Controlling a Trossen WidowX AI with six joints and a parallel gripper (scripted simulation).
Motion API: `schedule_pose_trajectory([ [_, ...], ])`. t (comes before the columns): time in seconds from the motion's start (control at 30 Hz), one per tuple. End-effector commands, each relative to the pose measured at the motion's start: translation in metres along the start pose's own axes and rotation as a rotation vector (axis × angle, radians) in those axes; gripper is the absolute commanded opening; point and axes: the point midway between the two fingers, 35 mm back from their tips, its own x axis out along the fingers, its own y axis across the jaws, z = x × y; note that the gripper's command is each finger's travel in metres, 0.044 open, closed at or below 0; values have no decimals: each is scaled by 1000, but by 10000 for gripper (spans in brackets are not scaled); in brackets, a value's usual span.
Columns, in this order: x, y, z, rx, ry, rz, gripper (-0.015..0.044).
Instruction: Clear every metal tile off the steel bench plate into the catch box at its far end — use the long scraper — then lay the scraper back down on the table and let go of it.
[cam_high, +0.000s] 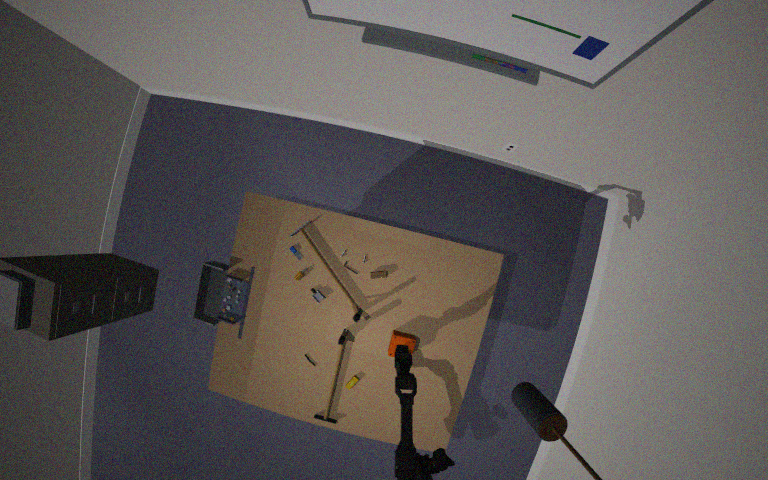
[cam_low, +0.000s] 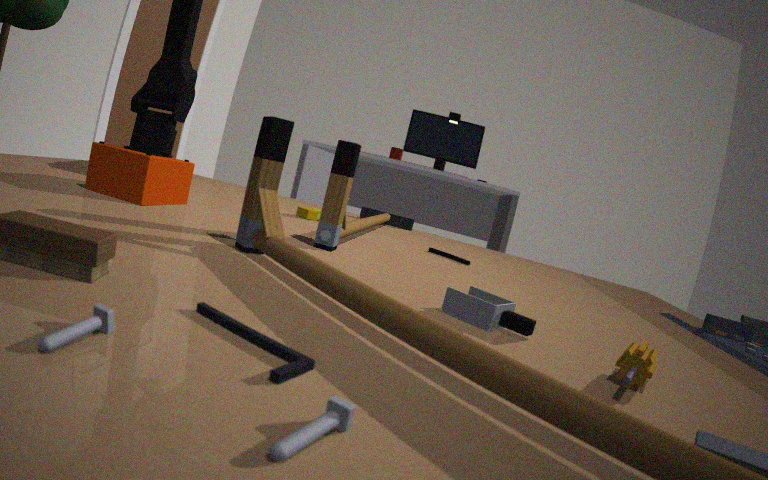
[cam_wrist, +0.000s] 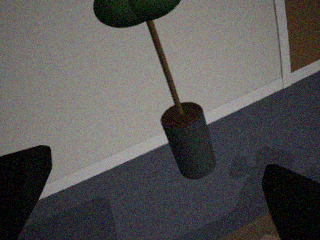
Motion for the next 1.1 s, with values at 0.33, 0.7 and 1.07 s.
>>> schedule_pose_trajectory([
  [0.33,23,47,-2,-38,67,233,440],
  [0.7,35,85,-7,-61,121,405,440],
  [1.07,41,123,-13,-82,177,577,440],
])
